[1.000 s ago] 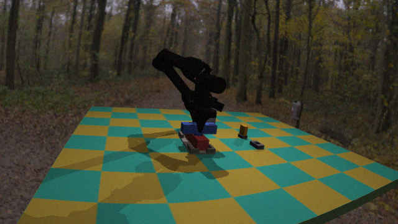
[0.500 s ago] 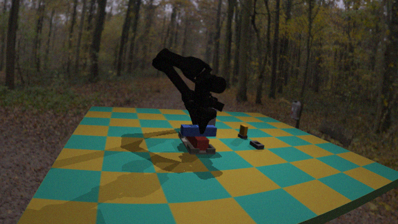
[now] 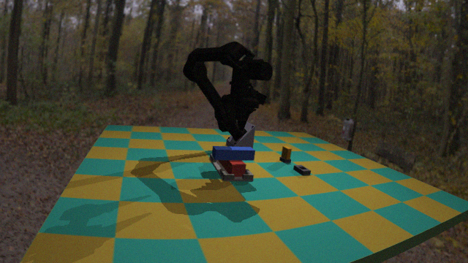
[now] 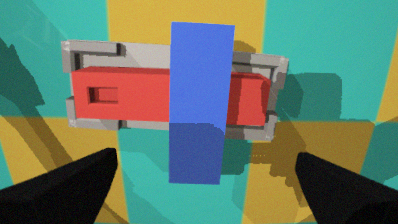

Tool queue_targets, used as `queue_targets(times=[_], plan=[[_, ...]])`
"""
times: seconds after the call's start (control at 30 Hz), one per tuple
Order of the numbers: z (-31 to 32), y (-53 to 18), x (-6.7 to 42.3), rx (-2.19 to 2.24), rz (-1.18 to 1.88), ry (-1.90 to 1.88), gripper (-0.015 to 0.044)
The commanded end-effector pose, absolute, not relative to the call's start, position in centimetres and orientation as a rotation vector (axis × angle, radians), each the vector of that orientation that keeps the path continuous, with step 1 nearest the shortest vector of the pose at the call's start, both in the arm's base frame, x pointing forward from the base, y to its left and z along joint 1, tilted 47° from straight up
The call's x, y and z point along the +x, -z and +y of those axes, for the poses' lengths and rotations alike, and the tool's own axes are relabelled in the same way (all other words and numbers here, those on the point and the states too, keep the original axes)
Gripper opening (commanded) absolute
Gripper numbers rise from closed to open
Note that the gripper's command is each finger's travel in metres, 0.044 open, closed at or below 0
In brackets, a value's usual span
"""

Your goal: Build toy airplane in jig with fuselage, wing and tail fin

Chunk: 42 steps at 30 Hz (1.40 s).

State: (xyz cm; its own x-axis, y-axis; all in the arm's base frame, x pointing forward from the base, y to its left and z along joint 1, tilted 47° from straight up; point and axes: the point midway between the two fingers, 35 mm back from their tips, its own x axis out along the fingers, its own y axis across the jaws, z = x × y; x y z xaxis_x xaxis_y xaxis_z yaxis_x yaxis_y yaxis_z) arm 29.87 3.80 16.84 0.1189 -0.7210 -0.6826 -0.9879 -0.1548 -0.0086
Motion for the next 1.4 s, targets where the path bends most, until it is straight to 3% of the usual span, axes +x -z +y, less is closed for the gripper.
queue_targets(times=[0.0, 0.43, 1.0, 1.37], plan=[[4.0, -17.0, 29.9, -1.749, 1.658, -0.52, 0.044], [3.8, -16.8, 30.0, -0.793, 1.443, 0.467, 0.044], [4.1, -16.6, 30.0, -0.779, 1.438, 0.476, 0.044], [16.6, -4.7, 23.9, -0.763, 1.47, 0.412, 0.044]])
